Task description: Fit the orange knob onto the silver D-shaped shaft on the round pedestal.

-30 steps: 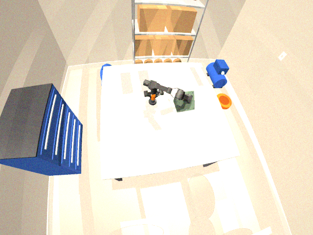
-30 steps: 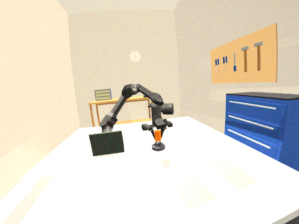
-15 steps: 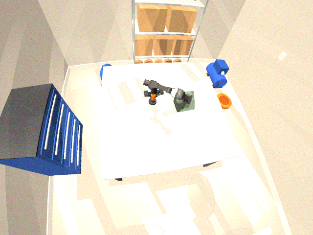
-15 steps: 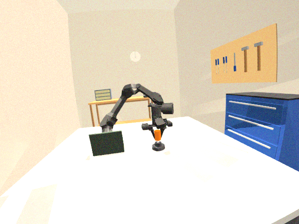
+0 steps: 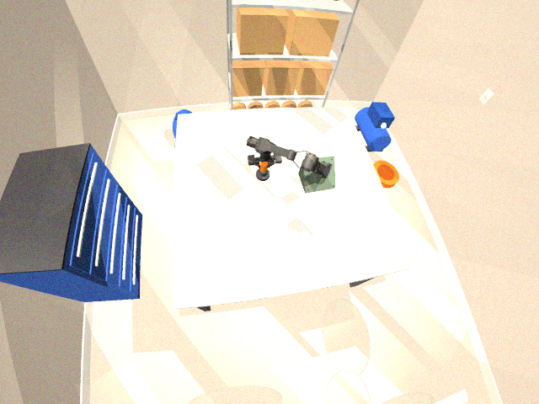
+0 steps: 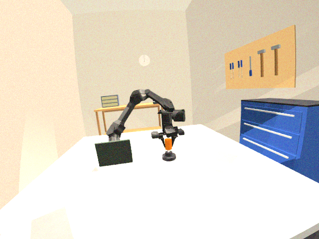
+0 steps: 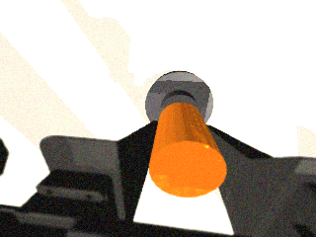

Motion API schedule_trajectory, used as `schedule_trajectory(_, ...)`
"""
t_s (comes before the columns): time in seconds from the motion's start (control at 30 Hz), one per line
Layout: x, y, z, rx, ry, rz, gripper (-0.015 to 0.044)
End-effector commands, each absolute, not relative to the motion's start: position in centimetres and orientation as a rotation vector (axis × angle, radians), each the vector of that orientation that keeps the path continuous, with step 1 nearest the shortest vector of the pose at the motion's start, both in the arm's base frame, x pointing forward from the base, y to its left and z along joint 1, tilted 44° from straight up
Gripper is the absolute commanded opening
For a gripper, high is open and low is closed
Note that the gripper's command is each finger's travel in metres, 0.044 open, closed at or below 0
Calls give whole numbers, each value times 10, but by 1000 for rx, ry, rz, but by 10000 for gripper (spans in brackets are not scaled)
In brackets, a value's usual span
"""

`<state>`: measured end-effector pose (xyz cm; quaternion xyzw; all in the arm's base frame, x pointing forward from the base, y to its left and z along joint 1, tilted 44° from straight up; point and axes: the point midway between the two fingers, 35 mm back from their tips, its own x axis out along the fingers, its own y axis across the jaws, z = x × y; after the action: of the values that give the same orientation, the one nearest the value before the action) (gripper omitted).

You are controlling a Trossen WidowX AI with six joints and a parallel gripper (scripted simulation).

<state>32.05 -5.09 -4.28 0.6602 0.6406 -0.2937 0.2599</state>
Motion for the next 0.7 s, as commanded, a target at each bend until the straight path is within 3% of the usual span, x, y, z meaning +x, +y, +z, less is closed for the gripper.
schedule_trajectory(0.0, 320, -50, -44, 1791, 1734, -800, 0)
schedule_trajectory(0.67, 319, -44, -50, 1789, 1734, -797, 0)
